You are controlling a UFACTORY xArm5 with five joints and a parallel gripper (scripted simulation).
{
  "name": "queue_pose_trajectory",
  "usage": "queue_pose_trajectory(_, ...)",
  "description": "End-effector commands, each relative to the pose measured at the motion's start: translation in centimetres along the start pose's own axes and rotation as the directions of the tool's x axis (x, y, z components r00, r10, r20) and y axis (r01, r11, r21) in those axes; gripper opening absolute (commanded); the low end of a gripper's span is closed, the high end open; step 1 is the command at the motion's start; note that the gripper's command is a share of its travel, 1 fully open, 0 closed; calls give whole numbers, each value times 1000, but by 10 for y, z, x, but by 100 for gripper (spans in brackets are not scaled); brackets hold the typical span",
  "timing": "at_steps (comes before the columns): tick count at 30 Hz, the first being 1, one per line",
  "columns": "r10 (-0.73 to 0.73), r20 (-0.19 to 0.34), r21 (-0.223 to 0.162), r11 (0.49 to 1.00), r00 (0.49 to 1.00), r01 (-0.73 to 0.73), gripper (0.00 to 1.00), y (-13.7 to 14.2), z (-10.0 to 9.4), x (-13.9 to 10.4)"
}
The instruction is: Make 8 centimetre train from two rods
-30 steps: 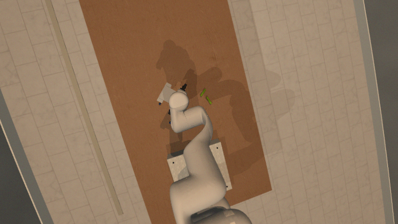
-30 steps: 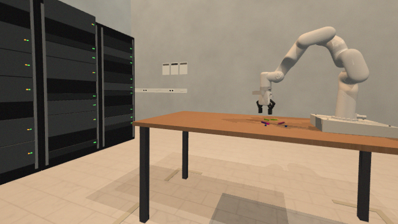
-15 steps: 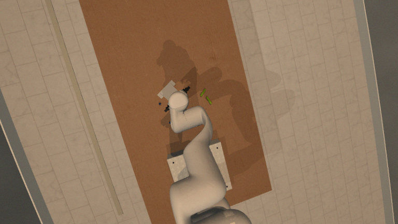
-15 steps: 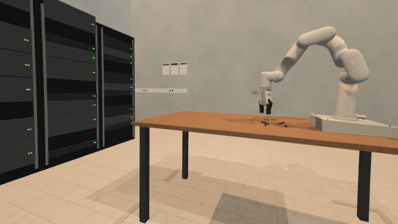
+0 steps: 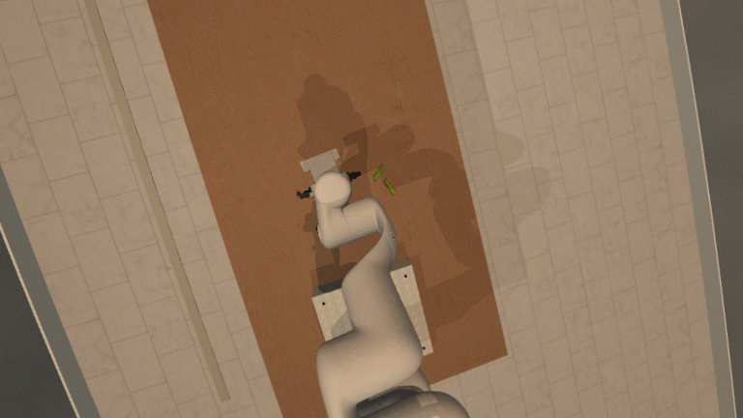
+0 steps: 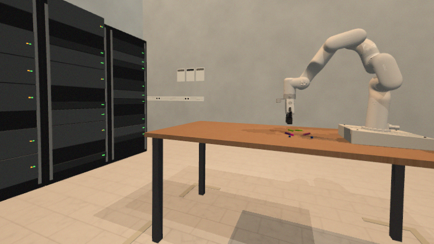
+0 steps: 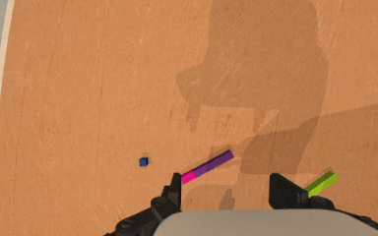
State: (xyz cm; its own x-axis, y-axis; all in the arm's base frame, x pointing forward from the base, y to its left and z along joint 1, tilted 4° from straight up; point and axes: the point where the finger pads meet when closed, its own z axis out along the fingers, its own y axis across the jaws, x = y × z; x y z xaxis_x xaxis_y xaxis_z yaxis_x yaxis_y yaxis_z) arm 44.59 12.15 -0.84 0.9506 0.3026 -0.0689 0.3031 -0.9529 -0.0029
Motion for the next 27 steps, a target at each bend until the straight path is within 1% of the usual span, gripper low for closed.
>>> queue_pose_trajectory(1, 167, -4, 0, 986, 986, -167, 100, 0, -2, 2)
queue_pose_trajectory(6, 309, -4, 1, 951, 951, -309, 100, -1, -3, 2)
queue_pose_trajectory(12, 471, -4, 2, 882, 882, -471, 100, -1, -4, 2)
queue_pose_trajectory(14, 471, -4, 2, 882, 882, -471, 100, -1, -4, 2)
queue_pose_trajectory(15, 537, -4, 2, 844, 844, -537, 100, -2, -4, 2)
queue_pose_trajectory(19, 619, -4, 2, 786, 786, -619, 100, -2, -5, 2)
queue_pose_trajectory(27, 785, -3, 3, 619, 619, -785, 100, -3, -6, 2)
